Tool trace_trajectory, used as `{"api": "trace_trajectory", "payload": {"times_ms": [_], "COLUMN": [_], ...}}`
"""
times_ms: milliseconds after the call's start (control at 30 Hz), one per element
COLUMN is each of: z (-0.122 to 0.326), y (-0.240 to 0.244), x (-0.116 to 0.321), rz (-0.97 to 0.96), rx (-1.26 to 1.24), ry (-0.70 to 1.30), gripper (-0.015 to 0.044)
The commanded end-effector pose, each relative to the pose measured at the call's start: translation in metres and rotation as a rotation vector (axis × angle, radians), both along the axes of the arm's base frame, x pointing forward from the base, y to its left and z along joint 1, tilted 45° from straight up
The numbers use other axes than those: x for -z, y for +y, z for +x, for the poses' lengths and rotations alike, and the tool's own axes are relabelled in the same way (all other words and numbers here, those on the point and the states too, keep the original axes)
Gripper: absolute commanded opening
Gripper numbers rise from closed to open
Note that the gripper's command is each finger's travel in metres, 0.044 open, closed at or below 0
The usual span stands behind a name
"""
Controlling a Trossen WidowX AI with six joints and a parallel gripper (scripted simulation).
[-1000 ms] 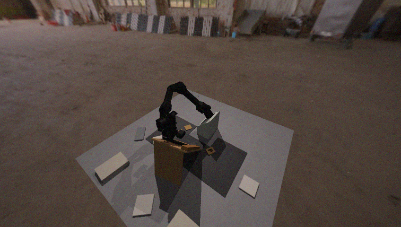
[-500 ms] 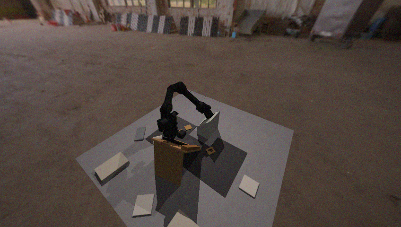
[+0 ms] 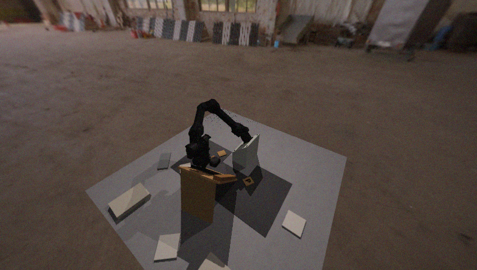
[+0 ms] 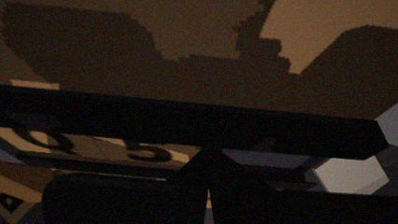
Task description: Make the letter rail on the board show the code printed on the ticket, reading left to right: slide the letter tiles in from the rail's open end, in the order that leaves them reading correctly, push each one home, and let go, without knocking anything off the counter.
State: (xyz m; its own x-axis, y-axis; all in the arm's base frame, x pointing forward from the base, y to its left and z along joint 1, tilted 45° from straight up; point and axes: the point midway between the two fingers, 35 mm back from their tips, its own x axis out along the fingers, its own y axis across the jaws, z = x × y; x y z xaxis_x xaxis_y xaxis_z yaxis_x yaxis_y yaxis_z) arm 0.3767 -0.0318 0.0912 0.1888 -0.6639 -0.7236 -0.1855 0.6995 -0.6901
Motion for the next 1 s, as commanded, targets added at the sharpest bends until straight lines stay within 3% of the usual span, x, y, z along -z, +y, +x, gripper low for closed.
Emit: {"api": "trace_trajectory", "payload": {"times_ms": [0, 967], "z": [0.000, -0.018], "y": [0.001, 0.008], "x": [0.002, -0.009], "rz": [0.001, 0.001], "rx": [0.004, 0.004], "ry": [-0.003, -0.002], "gripper": [0.0000, 0.0000]}}
